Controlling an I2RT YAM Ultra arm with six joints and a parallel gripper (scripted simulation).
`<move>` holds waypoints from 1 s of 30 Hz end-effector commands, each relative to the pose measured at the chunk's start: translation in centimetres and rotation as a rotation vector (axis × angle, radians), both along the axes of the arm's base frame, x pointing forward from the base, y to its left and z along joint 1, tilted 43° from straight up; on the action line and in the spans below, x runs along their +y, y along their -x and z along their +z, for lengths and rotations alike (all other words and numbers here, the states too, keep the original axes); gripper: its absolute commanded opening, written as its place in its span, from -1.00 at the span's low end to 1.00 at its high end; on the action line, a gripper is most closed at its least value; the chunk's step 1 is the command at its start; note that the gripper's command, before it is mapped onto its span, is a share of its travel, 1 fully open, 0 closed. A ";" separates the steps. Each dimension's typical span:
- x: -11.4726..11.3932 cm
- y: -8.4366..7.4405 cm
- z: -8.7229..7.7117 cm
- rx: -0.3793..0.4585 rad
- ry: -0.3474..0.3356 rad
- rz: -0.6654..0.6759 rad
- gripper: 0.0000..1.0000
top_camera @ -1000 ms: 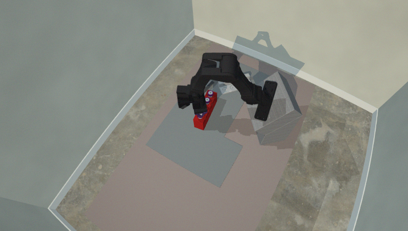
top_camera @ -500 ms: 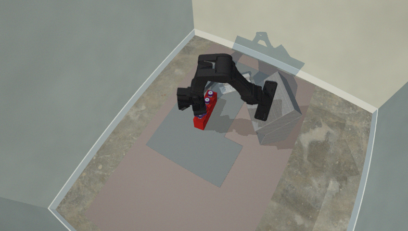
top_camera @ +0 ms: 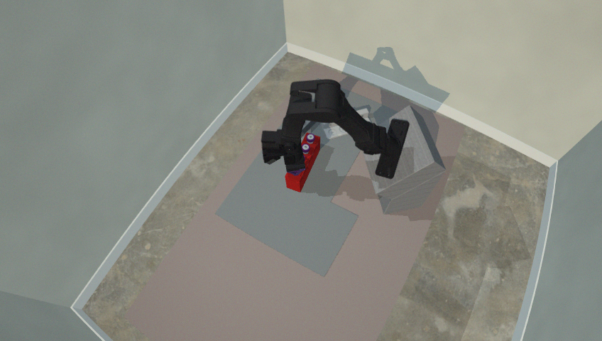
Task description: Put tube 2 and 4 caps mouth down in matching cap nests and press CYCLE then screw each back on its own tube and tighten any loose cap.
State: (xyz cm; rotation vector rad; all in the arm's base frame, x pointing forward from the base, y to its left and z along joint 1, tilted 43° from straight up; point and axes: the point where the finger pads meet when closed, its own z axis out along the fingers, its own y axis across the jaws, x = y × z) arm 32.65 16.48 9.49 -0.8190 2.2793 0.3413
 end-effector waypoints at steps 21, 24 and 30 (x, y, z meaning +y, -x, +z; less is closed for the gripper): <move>0.1 -0.3 0.1 -0.012 -0.004 -0.003 -1.00; 0.1 -0.3 0.1 -0.012 -0.004 -0.003 -1.00; 0.1 -0.3 0.1 0.023 -0.045 -0.061 -1.00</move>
